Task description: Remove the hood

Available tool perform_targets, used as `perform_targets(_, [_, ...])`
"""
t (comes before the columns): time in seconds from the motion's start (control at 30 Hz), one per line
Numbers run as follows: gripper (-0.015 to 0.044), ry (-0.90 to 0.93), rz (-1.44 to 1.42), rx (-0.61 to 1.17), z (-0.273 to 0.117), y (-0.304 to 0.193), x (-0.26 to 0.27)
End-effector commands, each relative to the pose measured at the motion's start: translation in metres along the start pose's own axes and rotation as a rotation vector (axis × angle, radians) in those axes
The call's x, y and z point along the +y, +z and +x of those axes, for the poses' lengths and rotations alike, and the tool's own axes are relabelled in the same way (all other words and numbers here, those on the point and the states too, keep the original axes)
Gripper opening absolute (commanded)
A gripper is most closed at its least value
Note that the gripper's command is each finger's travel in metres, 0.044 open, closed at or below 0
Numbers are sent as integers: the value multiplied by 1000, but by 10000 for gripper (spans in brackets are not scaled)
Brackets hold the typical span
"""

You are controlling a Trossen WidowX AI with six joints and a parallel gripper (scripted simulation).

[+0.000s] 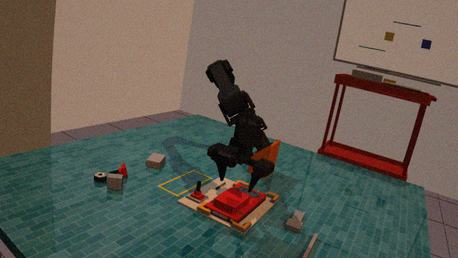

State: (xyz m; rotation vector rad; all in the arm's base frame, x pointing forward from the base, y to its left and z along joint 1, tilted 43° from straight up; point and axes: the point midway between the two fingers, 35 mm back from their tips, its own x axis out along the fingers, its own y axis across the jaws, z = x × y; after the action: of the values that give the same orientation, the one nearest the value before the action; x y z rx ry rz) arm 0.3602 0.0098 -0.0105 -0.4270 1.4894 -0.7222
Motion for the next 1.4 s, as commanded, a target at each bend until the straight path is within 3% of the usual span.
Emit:
perform_targets(0.0, [440,-6,-7,-1,5,-1,-1])
perform_targets(1.37, [440,-8,-7,-1,37,-4,-4])
